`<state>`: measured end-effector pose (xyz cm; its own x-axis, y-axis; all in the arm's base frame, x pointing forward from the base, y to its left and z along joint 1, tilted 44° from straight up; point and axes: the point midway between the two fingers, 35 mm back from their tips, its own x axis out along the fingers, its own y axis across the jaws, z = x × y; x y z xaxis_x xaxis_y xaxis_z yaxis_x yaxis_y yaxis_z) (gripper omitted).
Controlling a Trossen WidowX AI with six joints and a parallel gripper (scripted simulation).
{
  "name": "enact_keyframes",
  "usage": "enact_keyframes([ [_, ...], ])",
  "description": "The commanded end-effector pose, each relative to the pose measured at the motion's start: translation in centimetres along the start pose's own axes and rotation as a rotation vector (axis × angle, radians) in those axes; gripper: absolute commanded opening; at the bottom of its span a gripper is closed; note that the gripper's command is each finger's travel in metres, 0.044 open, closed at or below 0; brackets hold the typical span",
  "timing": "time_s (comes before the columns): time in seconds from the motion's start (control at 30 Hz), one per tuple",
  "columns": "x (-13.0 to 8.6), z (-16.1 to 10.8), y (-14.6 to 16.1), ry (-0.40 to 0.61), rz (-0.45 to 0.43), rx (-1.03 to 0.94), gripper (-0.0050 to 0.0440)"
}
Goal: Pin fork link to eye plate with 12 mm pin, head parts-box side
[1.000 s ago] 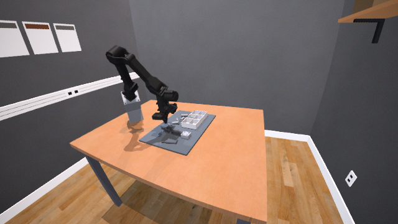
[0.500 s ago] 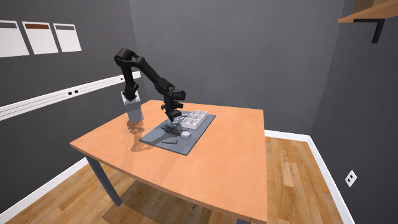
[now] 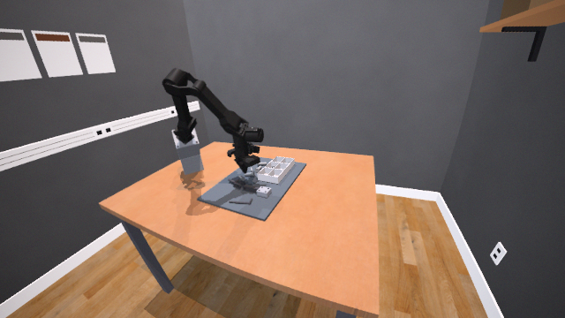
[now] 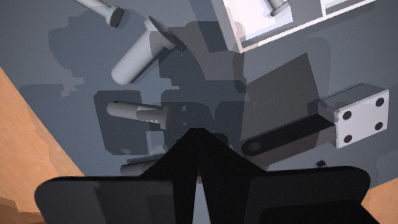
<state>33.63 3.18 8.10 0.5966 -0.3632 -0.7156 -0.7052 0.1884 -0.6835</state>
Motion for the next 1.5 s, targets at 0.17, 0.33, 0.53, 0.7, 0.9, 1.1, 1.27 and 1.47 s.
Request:
enact_keyframes([
  [0.17, -0.23, -0.04, -0.16, -0.006, -0.007, -0.001, -0.005],
  [0.33, -0.23, -0.04, -0.16, -0.006, -0.007, -0.001, -0.005],
  [0.53, -0.23, -0.04, -0.16, -0.006, -0.007, -0.001, -0.005],
  [0.7, -0.23, -0.04, -0.16, -0.006, -0.007, -0.001, -0.005],
  [0.9, -0.23, -0.04, -0.16, -0.006, -0.007, -0.001, -0.005],
  [1.1, -0.22, -0.04, -0.16, -0.006, -0.007, -0.001, -0.005],
  [1.27, -0.1, -0.04, -0.09, -0.005, -0.005, -0.005, -0.005],
  [1.47, 0.2, -0.08, 0.08, 0.0, 0.002, -0.014, -0.005],
])
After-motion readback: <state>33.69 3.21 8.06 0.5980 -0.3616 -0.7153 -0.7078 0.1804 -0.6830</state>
